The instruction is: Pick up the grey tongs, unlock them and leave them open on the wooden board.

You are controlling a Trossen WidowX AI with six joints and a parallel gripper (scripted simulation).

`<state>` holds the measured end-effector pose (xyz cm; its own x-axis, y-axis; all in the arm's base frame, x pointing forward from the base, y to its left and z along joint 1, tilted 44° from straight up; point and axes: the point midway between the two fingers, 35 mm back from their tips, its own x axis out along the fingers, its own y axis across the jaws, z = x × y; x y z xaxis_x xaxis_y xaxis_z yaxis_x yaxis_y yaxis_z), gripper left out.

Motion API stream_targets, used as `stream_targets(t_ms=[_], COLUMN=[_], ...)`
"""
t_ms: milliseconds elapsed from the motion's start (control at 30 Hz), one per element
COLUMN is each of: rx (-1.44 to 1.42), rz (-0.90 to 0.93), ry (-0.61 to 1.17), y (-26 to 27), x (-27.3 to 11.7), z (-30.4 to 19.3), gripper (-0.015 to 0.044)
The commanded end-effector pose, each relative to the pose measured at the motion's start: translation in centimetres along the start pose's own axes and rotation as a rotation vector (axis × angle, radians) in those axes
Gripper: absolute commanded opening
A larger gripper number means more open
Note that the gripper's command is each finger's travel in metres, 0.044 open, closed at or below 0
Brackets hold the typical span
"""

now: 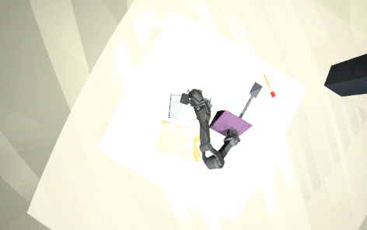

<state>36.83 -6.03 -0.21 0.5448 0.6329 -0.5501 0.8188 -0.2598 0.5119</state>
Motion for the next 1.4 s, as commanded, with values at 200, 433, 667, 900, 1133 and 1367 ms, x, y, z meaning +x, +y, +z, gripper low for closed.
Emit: stream_targets(t_ms=[200, 433, 667, 900, 1133, 1367], rx=[0.010, 0.010, 0.010, 0.010, 0.010, 0.011], rz=[-0.010, -0.011, -0.010, -0.009, -0.007, -0.004], ry=[0.000, 0.000, 0.000, 0.001, 0.004, 0.007], y=[-0.2, -0.2, -0.2, -0.2, -0.2, -0.3], x=[1.8, 3.0, 4.1, 5.3, 6.4, 7.5], z=[0.2, 0.2, 0.2, 0.1, 0.0, -0.2], gripper=[0.0260, 0.0260, 0.0260, 0.0260, 0.0260, 0.0260])
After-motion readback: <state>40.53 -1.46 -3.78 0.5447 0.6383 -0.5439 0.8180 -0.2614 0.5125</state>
